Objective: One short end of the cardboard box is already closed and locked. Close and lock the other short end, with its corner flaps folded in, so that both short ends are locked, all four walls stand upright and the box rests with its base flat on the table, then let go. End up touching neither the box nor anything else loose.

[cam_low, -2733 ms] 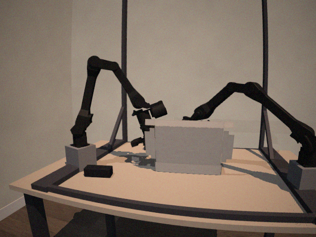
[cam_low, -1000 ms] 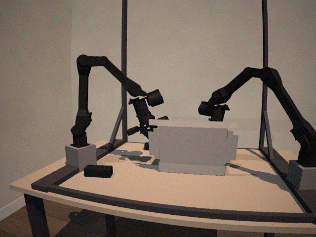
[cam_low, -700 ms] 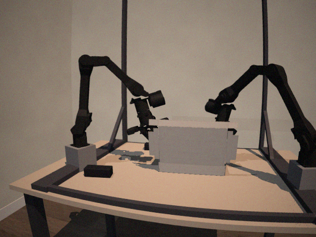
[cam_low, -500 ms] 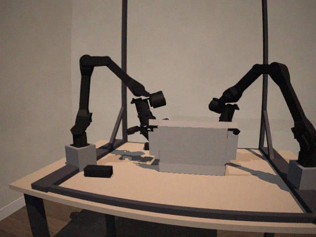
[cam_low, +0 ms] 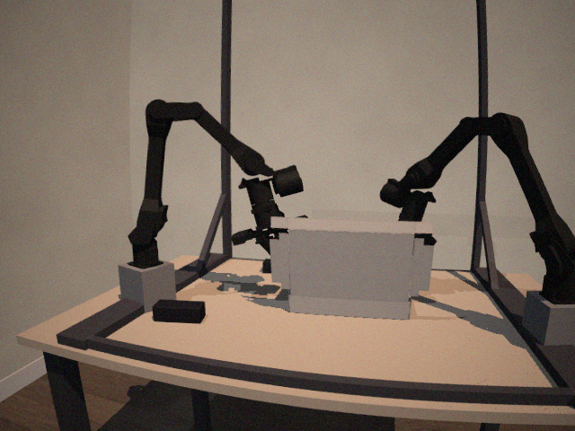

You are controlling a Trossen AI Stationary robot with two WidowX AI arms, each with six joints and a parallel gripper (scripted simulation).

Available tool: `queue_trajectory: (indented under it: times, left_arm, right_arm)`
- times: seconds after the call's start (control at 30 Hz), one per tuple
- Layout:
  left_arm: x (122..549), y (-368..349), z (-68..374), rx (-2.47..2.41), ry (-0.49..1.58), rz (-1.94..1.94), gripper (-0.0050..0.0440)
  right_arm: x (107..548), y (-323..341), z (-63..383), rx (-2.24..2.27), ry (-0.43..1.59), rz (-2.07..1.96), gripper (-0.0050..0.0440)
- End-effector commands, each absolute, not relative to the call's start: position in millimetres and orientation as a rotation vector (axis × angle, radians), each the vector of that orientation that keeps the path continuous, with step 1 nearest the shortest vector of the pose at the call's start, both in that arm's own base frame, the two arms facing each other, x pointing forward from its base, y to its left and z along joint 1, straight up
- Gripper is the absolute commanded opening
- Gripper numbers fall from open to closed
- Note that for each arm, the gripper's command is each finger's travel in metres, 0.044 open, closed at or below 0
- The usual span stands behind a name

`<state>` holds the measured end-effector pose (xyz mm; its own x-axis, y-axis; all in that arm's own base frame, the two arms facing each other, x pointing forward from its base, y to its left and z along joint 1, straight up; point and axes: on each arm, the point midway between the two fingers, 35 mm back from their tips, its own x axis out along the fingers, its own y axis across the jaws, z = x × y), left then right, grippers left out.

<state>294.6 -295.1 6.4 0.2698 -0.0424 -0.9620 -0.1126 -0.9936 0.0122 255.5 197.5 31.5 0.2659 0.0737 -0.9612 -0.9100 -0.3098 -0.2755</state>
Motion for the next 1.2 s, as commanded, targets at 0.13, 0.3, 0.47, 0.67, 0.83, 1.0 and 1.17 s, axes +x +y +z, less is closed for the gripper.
queue_trajectory:
  times: [0.13,0.3,0.47,0.67,0.83,1.0,1.17]
  left_arm:
    - [296,-297,0,-2.472,0.165,1.850,0.0061]
    - [296,-297,-5,-2.471,0.165,1.850,0.0061]
    - [296,-296,-13,-2.471,0.165,1.850,0.0061]
    - [296,-296,-23,-2.471,0.165,1.850,0.0061]
    - [296,-295,-28,-2.471,0.165,1.850,0.0061]
    - [296,-295,-31,-2.471,0.165,1.850,0.0061]
    - [296,-295,-31,-2.471,0.165,1.850,0.0003]
  right_arm:
    - [259,200,38,-1.533,0.785,1.227,0.0000]
    - [259,200,38,-1.533,0.785,1.227,0.0000]
    - [259,200,38,-1.533,0.785,1.227,0.0000]
    - [259,200,38,-1.533,0.785,1.227,0.0000]
    - [259,200,38,-1.533,0.785,1.227,0.0000]
    - [259,200,38,-1.532,0.785,1.227,0.0000]
    - [259,200,38,-1.532,0.785,1.227,0.0000]
